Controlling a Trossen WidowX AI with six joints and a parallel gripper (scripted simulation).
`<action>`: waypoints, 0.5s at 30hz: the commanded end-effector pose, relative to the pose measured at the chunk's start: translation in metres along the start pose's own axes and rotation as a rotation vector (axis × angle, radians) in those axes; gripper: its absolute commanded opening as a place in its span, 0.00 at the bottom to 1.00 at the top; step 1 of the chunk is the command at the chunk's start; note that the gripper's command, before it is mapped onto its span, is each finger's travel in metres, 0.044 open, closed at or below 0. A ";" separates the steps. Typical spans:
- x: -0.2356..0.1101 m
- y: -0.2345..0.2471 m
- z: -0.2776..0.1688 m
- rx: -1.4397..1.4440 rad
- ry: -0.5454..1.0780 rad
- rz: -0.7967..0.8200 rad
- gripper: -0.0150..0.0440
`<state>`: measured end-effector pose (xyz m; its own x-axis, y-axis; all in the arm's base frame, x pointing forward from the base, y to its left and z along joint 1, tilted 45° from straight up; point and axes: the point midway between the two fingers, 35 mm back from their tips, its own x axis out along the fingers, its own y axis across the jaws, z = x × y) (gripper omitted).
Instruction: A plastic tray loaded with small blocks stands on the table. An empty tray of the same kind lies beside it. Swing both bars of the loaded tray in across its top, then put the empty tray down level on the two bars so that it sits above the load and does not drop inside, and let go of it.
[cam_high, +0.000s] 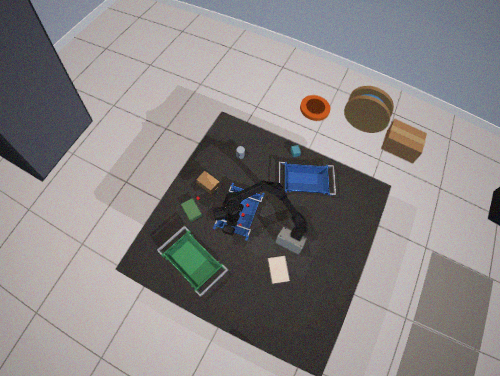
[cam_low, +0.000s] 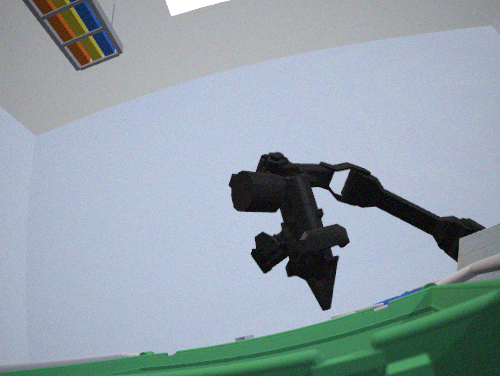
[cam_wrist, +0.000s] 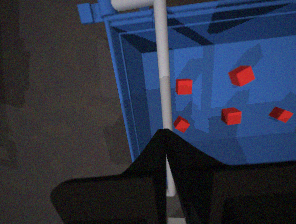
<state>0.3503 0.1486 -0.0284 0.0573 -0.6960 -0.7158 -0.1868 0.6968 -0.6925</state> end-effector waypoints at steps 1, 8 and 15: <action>0.000 0.000 0.000 0.000 0.000 0.000 0.25; 0.000 0.000 0.000 0.000 0.000 0.000 0.30; -0.005 0.000 0.000 0.000 0.000 0.000 0.61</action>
<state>0.3502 0.1487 -0.0278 0.0558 -0.6971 -0.7148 -0.1887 0.6956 -0.6932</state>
